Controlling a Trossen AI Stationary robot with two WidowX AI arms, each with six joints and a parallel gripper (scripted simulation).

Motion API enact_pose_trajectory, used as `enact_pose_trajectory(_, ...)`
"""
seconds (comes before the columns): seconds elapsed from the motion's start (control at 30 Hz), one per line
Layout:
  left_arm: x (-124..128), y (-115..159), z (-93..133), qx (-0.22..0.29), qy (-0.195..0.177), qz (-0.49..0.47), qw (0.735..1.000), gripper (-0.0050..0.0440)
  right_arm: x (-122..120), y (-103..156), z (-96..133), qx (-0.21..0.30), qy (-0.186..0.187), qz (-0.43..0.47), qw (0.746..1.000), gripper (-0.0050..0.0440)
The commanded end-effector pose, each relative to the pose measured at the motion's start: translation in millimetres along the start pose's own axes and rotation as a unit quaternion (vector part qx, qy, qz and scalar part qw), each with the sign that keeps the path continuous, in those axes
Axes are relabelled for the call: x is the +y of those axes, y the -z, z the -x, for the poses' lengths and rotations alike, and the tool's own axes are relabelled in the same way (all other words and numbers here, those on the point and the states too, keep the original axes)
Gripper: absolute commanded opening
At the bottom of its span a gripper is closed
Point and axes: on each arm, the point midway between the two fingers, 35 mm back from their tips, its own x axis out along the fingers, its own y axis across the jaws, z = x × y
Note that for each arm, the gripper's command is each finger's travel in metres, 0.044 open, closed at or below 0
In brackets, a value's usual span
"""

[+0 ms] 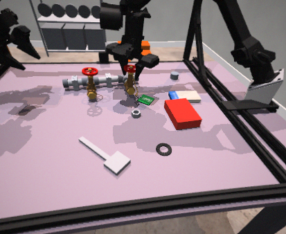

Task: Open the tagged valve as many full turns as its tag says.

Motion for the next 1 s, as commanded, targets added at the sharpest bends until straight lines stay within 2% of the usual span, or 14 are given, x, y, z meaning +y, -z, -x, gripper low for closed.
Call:
enact_pose_trajectory(0.0, 0.0, 0.0, 0.0, 0.000, 0.000, -0.003, 1.000, 0.0168, 0.0, 0.0, 0.0, 0.000, 0.000, 0.000, 1.000, 0.0400)
enact_pose_trajectory(0.03, 0.0, 0.0, 0.0, 0.000, 0.000, -0.003, 1.000, 0.0192, 0.0, 0.0, 0.0, 0.000, 0.000, 0.000, 1.000, 0.0400)
enact_pose_trajectory(0.1, 0.0, 0.0, 0.0, 0.000, 0.000, -0.003, 1.000, 0.0192, 0.0, 0.0, 0.0, 0.000, 0.000, 0.000, 1.000, 0.0400)
enact_pose_trajectory(0.4, 0.0, 0.0, 0.0, 0.000, 0.000, -0.003, 1.000, 0.0400, 0.0, 0.0, 0.0, 0.000, 0.000, 0.000, 1.000, 0.0400)
enact_pose_trajectory(0.5, 0.0, 0.0, 0.0, 0.000, 0.000, -0.033, 0.999, 0.0400, 0.0, 0.0, 0.0, 0.000, 0.000, 0.000, 1.000, 0.0400)
enact_pose_trajectory(0.6, 0.1, 0.0, 0.0, 0.000, 0.000, -0.151, 0.989, 0.0400, 0.0, 0.0, 0.0, 0.000, 0.000, 0.000, 1.000, 0.0400)
enact_pose_trajectory(0.67, 0.1, 0.0, 0.0, 0.000, 0.000, -0.151, 0.989, 0.0400, 0.0, 0.0, 0.0, 0.000, 0.000, 0.000, 1.000, 0.0400)
enact_pose_trajectory(0.73, 0.1, 0.0, 0.0, 0.000, 0.000, -0.229, 0.973, 0.0400, 0.0, 0.0, 0.0, 0.000, 0.000, 0.000, 1.000, 0.0400)
enact_pose_trajectory(0.97, 0.1, -0.1, 0.0, 0.000, 0.000, -0.393, 0.919, 0.0400, 0.0, 0.0, 0.0, 0.000, 0.000, 0.000, 1.000, 0.0400)
